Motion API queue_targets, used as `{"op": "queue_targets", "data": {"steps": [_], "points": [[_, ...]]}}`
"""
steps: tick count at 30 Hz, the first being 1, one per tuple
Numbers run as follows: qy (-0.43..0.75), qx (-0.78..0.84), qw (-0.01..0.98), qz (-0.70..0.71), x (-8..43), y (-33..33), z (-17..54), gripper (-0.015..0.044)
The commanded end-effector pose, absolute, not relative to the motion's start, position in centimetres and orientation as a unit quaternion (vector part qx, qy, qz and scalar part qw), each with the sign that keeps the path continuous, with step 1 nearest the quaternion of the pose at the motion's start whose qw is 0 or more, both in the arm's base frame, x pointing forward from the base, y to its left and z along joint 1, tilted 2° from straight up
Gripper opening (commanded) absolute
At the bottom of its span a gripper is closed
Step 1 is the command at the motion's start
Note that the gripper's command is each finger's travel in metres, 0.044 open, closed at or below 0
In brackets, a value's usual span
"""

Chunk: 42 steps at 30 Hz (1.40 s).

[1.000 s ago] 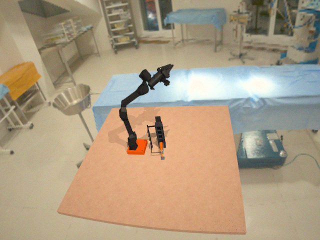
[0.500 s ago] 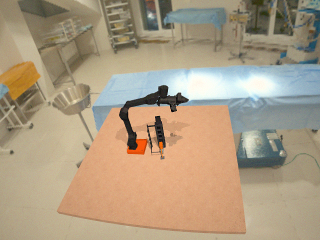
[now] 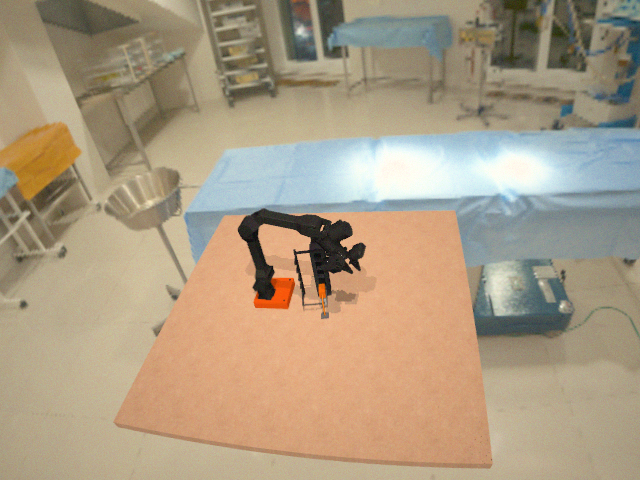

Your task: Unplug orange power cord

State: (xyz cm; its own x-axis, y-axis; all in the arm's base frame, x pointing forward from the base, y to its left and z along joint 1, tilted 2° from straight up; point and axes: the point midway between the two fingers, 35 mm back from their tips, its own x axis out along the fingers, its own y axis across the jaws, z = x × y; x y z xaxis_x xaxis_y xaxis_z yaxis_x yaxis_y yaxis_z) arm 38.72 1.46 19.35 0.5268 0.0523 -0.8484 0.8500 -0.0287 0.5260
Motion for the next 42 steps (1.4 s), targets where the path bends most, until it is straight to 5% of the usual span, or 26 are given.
{"op": "queue_targets", "data": {"steps": [1,8,42], "points": [[0.425,0.553,0.603,-0.387,34.9,-1.0,14.9,0.0160],[0.557,0.424,0.568,-0.433,27.3,-3.9,10.1,0.0160],[0.561,0.421,0.566,-0.433,26.1,-0.3,9.9,0.0160]]}}
